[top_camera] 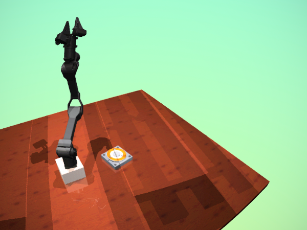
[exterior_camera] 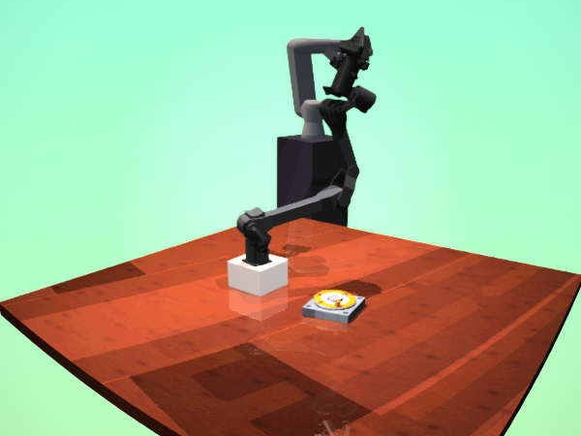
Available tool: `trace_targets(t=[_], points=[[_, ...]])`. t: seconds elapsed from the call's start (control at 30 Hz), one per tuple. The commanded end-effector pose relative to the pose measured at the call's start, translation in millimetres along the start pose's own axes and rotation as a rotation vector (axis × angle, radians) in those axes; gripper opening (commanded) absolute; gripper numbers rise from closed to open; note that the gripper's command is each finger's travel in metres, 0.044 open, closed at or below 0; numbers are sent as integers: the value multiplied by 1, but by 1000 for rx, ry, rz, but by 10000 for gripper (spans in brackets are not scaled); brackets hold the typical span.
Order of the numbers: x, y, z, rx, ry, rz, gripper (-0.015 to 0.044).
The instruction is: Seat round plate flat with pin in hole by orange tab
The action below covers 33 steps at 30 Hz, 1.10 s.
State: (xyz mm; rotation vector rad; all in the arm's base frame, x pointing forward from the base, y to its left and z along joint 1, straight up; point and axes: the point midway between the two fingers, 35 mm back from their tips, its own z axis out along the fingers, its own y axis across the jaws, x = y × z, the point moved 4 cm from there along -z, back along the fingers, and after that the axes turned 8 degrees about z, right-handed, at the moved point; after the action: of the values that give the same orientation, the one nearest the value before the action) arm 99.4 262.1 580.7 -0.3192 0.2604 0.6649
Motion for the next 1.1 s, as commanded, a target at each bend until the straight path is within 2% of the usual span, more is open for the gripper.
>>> trace_targets(t=[0.0,0.1,0.3,0.47,0.6,0.77,0.83,0.9,1.07], points=[[-6,-1,0,5,-10,-1,374],[-74,-19,-2,80,-152,-23,295],[-138,-46,-12,196,-304,-51,137],[-216,-109,-44,447,-474,-77,6],[-234,-136,-61,542,-495,-38,0],[-257,-205,-102,800,-515,-24,0],[-254,-217,-111,834,-509,42,0],[-251,-256,-137,985,-481,69,0],[-231,-311,-180,1214,-386,110,0]])
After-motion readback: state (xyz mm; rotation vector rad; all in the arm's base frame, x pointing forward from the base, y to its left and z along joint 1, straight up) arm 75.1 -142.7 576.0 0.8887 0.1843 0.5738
